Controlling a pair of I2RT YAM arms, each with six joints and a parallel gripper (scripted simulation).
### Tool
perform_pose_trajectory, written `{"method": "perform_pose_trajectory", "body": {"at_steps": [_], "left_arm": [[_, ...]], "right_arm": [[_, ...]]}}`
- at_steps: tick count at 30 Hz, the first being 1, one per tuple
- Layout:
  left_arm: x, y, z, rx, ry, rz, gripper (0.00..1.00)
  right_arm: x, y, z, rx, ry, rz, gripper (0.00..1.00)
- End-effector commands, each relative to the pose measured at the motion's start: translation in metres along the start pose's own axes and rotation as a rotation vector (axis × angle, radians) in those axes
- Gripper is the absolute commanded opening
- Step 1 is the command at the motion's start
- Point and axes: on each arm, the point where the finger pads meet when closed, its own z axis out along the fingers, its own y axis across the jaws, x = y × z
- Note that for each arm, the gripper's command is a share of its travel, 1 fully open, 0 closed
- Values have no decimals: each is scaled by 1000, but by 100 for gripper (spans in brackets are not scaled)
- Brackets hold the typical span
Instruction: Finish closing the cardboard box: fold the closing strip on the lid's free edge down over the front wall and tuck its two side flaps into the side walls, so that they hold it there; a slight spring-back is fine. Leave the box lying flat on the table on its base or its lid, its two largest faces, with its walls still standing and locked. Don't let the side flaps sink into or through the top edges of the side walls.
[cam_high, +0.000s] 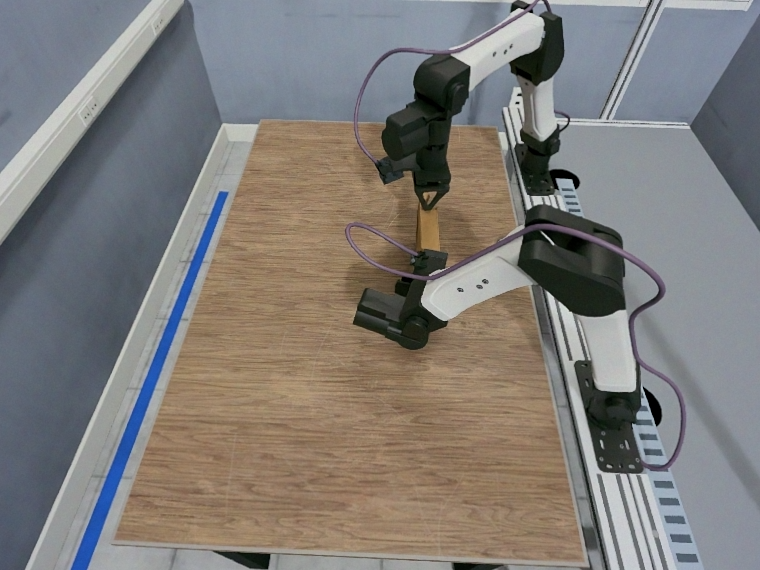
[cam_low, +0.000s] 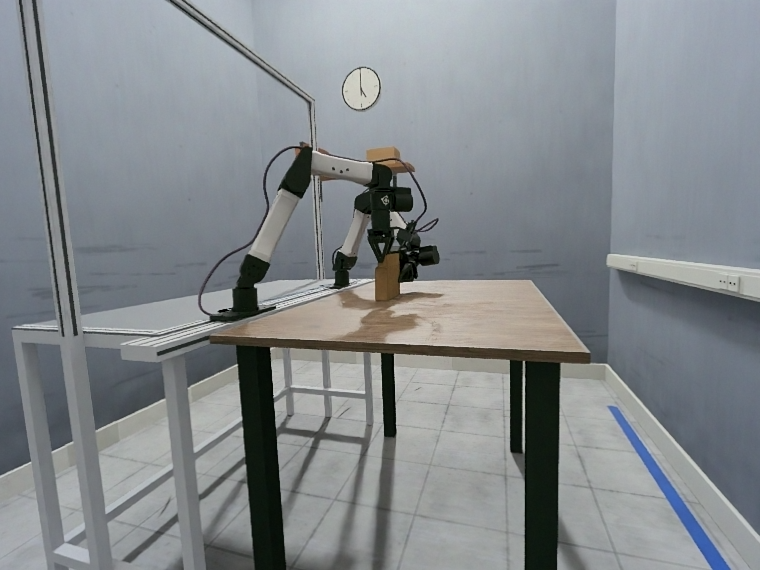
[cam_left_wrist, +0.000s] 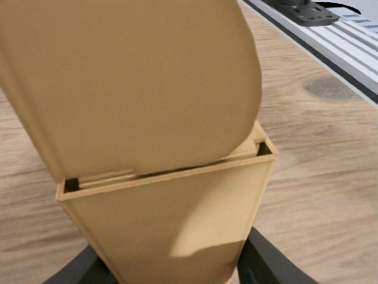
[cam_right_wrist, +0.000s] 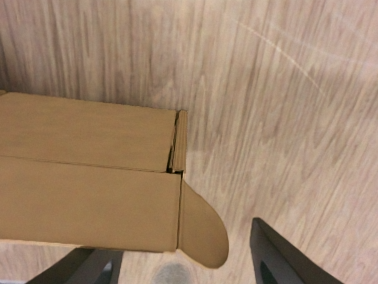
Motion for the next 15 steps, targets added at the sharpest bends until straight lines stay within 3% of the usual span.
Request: {"method": "perform_pose_trajectory", "body": {"at_steps": [1,15], "left_arm": [[-15,-1,-2,-8,-4,52,45],[-15,-1,-2,-8,-4,52,45]], "right_arm": [[-3,1,2,2,13,-1,54],[-5,-1,2,3,15,2,54]]}}
